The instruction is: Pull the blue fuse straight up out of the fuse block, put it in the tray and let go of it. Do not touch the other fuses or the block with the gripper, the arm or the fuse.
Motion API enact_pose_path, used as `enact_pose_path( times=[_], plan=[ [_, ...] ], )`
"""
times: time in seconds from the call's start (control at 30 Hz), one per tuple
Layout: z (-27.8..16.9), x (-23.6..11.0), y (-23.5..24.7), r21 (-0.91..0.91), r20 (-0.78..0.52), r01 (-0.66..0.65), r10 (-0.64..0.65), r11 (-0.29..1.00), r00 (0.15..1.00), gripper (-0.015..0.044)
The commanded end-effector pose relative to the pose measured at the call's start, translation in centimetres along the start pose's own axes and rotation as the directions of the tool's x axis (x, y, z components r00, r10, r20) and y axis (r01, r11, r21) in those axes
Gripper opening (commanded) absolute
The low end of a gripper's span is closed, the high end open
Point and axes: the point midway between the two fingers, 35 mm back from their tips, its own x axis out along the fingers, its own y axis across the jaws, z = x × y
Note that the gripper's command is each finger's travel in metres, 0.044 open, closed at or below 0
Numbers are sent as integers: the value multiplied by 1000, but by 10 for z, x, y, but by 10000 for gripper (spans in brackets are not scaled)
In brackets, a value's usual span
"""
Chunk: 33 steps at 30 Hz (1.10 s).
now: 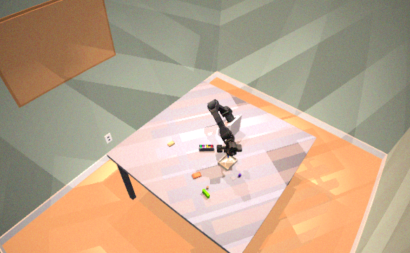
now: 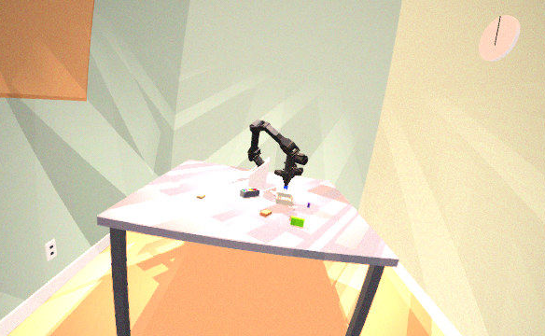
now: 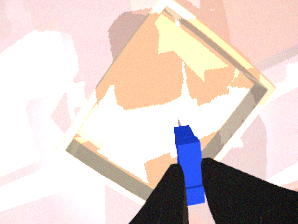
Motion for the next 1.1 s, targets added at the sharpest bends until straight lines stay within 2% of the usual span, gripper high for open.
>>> enact_pose_path(
  times=[0.0,0.77,1.03,1.07],
  plan=[
    [2,5,4,4,-6,-4,4,1000,1000,0],
    [1,42,4,4,-7,-3,3,1000,1000,0],
    [1,43,4,4,-7,-3,3,1000,1000,0],
    [2,39,3,13,-2,-8,8,1000,1000,26]
  ],
)
